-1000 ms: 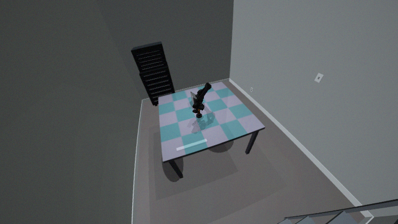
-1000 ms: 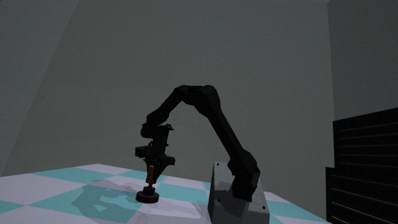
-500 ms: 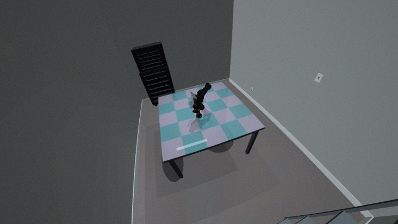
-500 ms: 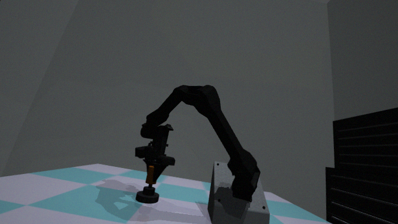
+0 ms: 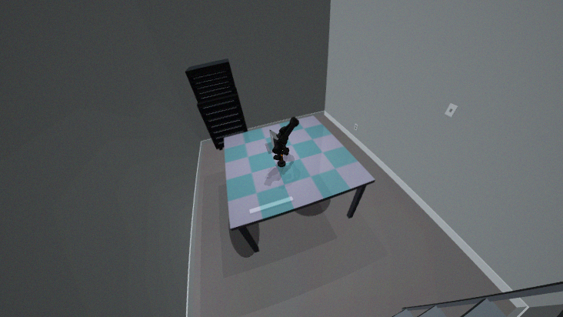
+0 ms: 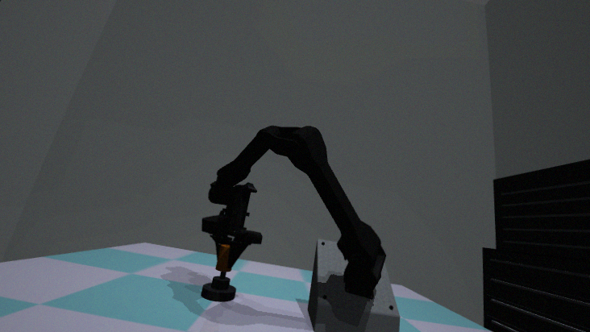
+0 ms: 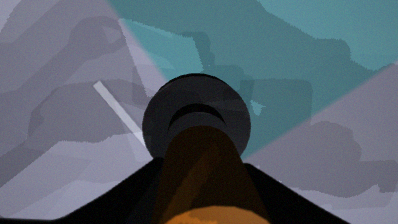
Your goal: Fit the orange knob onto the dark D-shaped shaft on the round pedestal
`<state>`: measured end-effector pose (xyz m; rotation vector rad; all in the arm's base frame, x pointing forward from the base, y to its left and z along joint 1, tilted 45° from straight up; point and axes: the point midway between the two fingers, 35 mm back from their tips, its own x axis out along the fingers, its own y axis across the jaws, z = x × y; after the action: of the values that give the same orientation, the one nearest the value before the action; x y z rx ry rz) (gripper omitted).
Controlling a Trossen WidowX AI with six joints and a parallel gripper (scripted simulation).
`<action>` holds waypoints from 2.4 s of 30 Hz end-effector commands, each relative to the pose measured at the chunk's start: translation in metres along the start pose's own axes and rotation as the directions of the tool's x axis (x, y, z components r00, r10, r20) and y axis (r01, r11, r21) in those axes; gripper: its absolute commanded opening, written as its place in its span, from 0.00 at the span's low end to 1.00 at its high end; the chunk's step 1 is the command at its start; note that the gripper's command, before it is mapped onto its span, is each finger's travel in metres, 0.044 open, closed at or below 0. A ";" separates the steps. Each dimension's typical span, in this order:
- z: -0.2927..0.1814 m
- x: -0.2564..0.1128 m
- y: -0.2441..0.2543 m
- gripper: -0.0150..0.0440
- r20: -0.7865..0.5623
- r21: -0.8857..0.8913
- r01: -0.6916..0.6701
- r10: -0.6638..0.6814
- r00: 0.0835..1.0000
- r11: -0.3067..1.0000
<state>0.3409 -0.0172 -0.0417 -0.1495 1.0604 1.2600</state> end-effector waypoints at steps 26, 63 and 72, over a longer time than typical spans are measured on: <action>0.000 0.004 0.000 0.25 0.000 -0.069 0.000 0.000 1.000 0.998; 0.001 0.004 0.000 0.25 0.000 -0.275 0.000 0.000 1.000 0.962; 0.001 0.003 0.000 0.25 0.000 -0.275 0.000 0.000 1.000 0.962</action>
<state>0.3402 -0.0152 -0.0441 -0.3577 0.8868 1.4012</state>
